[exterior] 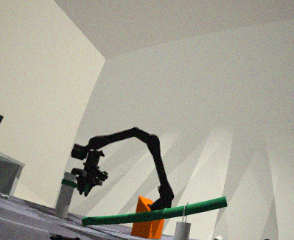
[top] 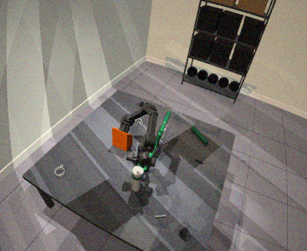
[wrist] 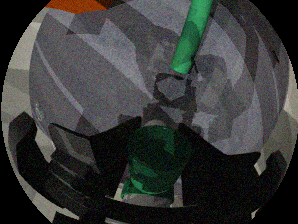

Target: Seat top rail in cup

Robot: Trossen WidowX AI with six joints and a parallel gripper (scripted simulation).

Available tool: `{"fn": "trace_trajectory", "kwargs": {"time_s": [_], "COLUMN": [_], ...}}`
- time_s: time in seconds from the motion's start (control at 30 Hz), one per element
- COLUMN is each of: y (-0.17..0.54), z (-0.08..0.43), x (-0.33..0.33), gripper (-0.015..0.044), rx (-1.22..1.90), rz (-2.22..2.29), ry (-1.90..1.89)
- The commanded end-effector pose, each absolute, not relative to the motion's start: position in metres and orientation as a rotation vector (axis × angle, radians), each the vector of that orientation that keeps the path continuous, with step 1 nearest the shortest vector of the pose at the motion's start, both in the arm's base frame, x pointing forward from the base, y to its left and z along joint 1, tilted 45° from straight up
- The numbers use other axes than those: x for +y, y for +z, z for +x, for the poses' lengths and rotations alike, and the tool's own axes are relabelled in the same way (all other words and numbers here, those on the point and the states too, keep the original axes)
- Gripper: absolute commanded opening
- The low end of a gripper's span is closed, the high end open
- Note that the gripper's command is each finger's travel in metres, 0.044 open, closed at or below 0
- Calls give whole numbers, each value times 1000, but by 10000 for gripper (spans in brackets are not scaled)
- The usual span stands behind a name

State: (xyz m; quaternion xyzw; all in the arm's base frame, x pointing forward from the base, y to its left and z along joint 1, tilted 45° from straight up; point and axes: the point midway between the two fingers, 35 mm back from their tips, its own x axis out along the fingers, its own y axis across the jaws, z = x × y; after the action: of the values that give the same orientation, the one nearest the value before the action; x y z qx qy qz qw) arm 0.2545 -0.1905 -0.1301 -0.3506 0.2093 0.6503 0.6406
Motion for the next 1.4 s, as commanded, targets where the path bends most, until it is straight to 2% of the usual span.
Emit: {"fn": "trace_trajectory", "kwargs": {"time_s": [0.0,1.37], "y": [-129,-127], "z": [259,273], "x": [-190,-189], "gripper": [0,0], "rx": [482,585], "rz": [-788,-668], "ry": [1472,1417]}}
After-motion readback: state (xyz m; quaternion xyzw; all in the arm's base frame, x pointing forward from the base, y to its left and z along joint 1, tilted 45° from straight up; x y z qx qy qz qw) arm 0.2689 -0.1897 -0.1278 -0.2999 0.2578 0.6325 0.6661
